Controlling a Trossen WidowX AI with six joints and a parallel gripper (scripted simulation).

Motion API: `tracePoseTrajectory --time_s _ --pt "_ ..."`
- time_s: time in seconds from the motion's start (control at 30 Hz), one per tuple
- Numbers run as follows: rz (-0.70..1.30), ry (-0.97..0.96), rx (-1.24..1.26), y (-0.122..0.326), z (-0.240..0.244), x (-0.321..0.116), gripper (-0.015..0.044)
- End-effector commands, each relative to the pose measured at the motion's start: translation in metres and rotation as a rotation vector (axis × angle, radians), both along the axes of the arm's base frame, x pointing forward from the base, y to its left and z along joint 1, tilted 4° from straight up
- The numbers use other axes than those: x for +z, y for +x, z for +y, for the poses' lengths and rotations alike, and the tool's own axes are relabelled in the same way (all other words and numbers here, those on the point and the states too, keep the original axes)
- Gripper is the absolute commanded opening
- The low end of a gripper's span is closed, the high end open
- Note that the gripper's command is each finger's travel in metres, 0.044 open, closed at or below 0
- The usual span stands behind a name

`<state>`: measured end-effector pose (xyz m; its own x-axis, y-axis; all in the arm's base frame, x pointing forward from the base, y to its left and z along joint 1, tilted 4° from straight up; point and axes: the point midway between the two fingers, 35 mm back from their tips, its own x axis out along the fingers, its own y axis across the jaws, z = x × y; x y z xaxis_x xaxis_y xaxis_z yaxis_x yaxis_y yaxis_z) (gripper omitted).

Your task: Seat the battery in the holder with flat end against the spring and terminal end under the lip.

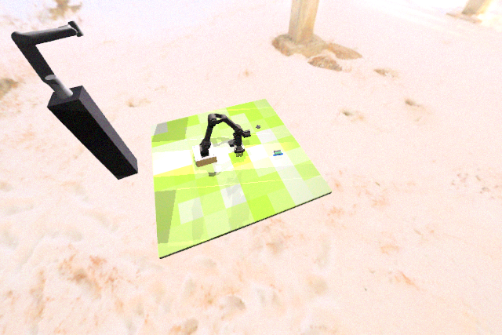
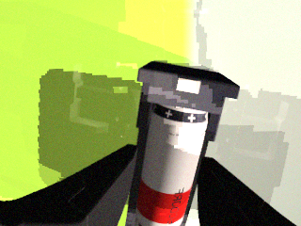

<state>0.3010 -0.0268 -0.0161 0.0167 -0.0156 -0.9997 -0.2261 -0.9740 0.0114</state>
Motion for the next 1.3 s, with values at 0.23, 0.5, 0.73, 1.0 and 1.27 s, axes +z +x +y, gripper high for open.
tracePoseTrajectory --time_s 0.23,0.5,0.73,1.0,1.27 --pt "0.0 0.0 0.0 -0.001 0.0 0.012 0.0161" --pt "0.001 0.001 0.0 -0.002 0.0 0.038 0.0266" --pt "0.0 0.0 0.0 -0.008 0.0 0.086 0.044" --pt "0.0 0.0 0.0 -0.008 0.0 0.086 0.044" --pt "0.0 0.0 0.0 -0.008 0.0 0.086 0.044"
